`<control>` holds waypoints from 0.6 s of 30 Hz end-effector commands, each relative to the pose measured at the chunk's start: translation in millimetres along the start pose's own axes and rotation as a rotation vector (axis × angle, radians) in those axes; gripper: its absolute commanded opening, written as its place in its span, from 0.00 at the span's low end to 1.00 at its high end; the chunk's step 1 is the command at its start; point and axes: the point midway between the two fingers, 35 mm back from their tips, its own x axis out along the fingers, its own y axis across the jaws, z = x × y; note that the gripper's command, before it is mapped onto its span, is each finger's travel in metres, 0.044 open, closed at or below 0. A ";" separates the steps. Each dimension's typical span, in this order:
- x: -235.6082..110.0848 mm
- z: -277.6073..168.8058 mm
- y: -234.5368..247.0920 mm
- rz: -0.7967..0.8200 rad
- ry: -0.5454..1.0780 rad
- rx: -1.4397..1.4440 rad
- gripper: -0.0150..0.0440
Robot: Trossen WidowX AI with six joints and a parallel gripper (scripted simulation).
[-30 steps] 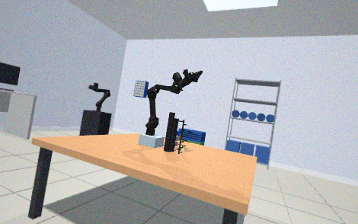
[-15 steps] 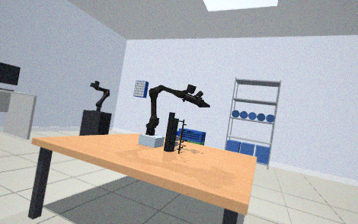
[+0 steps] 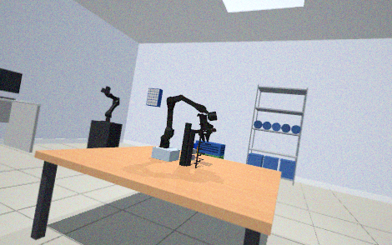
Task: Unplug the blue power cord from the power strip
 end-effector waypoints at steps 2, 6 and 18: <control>4.6 -26.9 45.9 0.202 0.165 -0.245 0.53; 4.4 -28.0 47.8 0.211 0.171 -0.255 0.53; 3.4 -37.0 43.4 0.211 0.172 -0.255 0.53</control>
